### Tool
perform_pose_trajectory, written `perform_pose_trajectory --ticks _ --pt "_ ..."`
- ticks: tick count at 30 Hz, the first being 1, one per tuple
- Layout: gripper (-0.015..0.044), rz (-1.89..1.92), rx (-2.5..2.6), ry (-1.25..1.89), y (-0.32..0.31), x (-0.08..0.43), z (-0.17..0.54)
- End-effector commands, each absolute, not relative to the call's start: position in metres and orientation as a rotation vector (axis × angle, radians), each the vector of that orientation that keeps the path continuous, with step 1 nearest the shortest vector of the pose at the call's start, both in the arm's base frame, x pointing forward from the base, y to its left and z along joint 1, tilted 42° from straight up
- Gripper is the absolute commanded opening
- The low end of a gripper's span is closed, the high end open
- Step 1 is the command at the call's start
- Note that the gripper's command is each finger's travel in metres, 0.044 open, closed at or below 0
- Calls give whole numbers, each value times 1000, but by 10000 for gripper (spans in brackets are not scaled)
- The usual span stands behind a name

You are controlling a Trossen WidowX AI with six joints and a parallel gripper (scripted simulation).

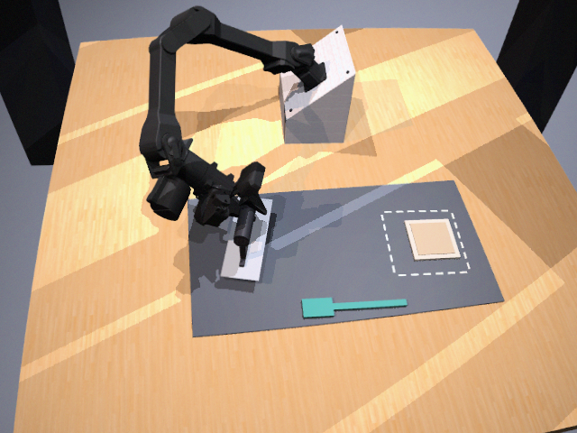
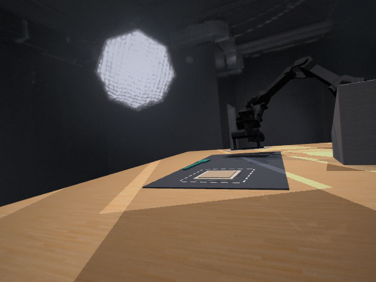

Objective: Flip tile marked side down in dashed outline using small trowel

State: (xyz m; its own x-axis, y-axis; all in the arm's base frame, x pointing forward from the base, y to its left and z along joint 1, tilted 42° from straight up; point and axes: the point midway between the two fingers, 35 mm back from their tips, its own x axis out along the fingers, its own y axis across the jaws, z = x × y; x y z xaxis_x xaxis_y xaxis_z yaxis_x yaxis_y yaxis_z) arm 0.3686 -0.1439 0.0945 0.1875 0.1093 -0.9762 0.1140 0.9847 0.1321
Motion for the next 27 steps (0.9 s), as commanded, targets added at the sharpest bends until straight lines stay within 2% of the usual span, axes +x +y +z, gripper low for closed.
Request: perform_pose_trajectory --ticks 1,18,27 --pt "0 7 190 1377 -147 370 92" --pt "0 2 187 1377 -164 372 74" --pt "236 2 187 1377 -164 372 74"
